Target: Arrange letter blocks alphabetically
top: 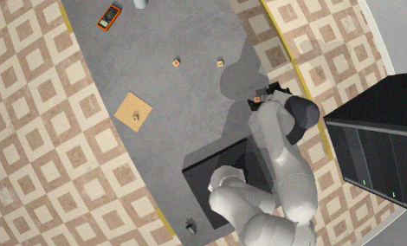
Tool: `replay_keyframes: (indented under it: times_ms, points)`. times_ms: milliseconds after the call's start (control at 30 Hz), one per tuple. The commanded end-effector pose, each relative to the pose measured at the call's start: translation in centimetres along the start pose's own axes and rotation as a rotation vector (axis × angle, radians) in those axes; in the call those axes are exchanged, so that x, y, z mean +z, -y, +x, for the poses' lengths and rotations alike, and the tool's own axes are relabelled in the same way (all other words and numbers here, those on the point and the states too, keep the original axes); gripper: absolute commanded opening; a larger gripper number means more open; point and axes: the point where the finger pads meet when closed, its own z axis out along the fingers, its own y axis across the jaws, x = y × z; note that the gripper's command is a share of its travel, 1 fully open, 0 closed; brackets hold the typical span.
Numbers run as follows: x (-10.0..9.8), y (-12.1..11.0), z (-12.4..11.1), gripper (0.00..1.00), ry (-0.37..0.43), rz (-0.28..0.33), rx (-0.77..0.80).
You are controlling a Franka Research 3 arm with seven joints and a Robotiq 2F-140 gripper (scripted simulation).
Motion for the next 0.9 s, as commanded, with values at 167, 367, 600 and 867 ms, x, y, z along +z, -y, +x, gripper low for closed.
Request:
replay_keyframes:
  times_ms: [167, 367, 600, 867]
  points:
    - [-0.2, 0.6, -0.5, 1.0, 0.093, -0.007, 0.152]
    - [-0.4, 0.5, -0.6, 1.0, 0.121, -0.018, 0.173]
    - [-1.0, 0.2, -1.0, 1.0, 0.18, -0.052, 0.222]
    - [-1.2, 0.1, -1.2, 1.0, 0.2, -0.067, 0.24]
